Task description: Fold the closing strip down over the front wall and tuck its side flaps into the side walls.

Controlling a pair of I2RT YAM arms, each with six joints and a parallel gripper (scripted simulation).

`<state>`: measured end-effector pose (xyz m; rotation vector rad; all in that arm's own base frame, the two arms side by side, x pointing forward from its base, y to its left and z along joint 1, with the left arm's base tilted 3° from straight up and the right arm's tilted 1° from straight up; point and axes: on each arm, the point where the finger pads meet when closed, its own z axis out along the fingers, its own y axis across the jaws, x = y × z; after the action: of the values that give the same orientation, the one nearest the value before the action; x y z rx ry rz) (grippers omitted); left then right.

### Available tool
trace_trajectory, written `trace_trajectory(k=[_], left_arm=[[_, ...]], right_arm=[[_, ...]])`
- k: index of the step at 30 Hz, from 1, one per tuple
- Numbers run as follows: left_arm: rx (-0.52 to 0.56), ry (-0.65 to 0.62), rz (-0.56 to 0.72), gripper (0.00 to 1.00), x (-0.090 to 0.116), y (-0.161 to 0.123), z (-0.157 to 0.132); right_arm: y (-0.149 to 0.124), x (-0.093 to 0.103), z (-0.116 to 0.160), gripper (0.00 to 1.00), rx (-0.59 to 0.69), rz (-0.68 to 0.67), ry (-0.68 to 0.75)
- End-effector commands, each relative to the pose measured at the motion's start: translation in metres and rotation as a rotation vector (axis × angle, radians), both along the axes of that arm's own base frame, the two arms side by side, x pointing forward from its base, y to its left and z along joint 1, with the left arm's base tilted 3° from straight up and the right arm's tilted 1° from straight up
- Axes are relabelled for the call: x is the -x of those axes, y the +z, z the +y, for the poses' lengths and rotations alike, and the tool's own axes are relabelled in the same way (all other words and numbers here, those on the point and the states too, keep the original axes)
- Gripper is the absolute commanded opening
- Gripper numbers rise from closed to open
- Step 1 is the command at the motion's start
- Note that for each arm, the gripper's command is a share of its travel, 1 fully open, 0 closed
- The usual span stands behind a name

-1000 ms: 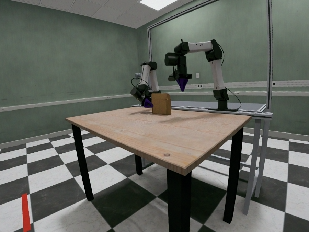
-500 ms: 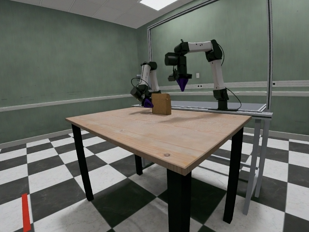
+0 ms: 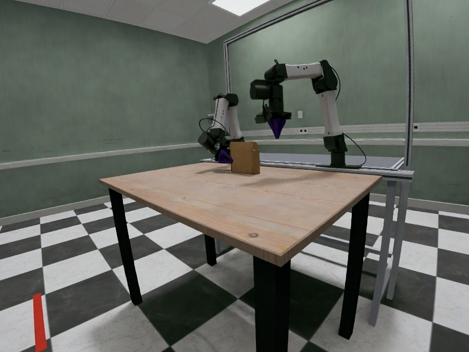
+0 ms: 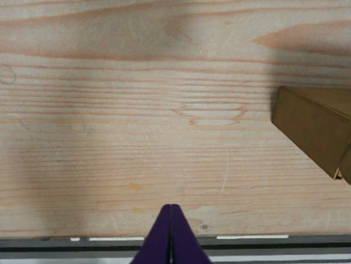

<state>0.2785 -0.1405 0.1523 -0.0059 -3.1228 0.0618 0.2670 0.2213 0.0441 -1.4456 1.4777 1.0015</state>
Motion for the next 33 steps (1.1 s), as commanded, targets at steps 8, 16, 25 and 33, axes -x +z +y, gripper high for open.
trace_trajectory(k=[8, 16, 25, 33], left_arm=[[0.005, -0.164, 0.006, 0.54, 0.001, 0.003, -0.036], [0.001, -0.15, 0.006, 0.54, 0.004, 0.004, -0.089], [-0.003, -0.147, 0.006, 0.54, 0.006, 0.004, -0.129], [-0.013, -0.138, 0.018, 0.54, 0.005, -0.022, -0.126]], right_arm=[[0.004, -0.003, 0.002, 0.45, -0.007, -0.016, 0.0], [0.004, -0.003, 0.002, 0.45, -0.007, -0.016, 0.0], [0.004, -0.003, 0.002, 0.45, -0.007, -0.016, 0.0], [0.004, -0.003, 0.002, 0.45, -0.007, -0.016, 0.0]])
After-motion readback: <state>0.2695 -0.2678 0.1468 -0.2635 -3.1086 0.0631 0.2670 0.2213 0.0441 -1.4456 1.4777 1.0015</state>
